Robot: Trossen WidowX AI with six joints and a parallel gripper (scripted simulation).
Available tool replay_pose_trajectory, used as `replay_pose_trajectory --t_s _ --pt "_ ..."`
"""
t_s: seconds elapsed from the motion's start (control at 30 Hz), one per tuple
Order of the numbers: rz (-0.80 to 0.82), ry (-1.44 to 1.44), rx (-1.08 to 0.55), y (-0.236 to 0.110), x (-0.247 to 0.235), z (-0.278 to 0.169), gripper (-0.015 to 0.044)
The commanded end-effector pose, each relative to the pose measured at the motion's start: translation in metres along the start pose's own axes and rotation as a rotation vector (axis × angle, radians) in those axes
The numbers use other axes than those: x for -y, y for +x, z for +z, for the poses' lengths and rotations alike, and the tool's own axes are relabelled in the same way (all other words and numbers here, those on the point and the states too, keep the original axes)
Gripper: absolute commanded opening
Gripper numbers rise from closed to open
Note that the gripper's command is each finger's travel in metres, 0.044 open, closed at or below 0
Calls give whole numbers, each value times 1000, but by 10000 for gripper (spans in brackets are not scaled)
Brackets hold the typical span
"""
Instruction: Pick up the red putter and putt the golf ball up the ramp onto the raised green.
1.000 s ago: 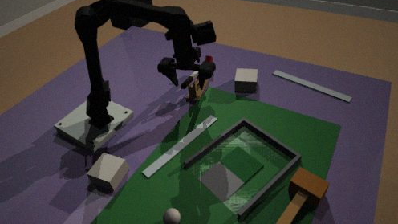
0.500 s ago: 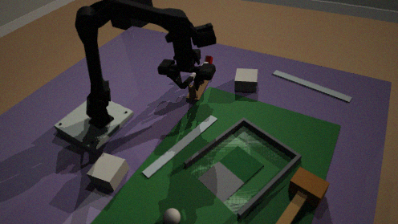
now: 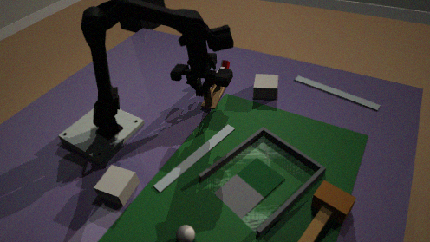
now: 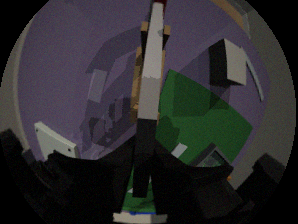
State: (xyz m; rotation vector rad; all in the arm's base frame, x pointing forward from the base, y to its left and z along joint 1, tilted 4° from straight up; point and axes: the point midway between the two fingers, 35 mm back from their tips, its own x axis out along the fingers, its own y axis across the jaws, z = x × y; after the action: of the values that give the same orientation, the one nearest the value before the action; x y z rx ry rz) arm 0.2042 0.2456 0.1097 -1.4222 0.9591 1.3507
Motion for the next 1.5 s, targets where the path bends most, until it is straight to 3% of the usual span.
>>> replay_pose_trajectory --t_s 0.0,0.73,0.93,1.47 --pt "-2 0 0 -5 1 1 0" --pt "0 0 0 -99 1 0 0" --pt "7 31 -14 -92 4 -8 0" --pt "15 361 -35 -85 29 -87 0"
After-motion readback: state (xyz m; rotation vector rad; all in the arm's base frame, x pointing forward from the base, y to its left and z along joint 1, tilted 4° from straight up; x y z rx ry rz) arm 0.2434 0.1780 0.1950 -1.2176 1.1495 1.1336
